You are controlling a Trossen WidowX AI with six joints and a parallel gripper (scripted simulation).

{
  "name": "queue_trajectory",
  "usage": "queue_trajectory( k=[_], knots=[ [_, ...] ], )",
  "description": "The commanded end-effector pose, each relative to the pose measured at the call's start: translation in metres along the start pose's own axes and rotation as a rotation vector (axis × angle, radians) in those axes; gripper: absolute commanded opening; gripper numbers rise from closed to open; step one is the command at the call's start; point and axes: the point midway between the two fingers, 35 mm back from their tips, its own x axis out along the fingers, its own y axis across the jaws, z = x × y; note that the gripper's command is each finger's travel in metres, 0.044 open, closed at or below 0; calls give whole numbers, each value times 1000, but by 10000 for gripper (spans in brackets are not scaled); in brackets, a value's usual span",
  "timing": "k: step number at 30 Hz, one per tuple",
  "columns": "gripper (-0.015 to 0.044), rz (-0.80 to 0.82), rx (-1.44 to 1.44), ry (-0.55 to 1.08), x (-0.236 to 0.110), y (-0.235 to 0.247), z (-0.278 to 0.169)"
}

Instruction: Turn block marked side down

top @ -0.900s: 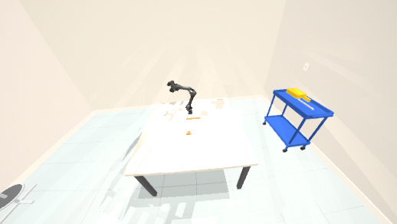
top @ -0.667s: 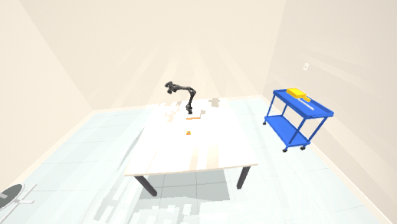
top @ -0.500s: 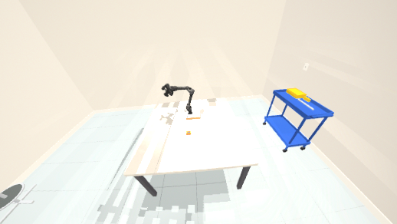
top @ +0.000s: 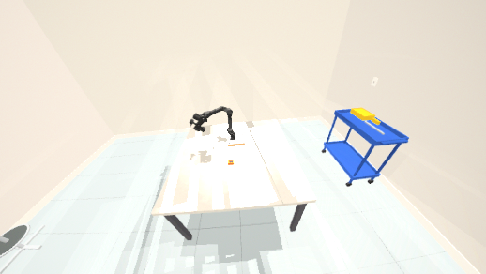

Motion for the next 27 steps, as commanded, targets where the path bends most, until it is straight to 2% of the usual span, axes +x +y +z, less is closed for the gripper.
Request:
queue_trajectory(
  k=[1,6,14,21,27],
  knots=[
    [440,91,9,-144,-9,25,69],
    [440,233,6,-291,-35,72,142],
    [440,454,-2,-389,-87,148,217],
    [440,637,-36,-375,-148,230,260],
    [440,814,-56,-271,-210,313,277]
  ],
)
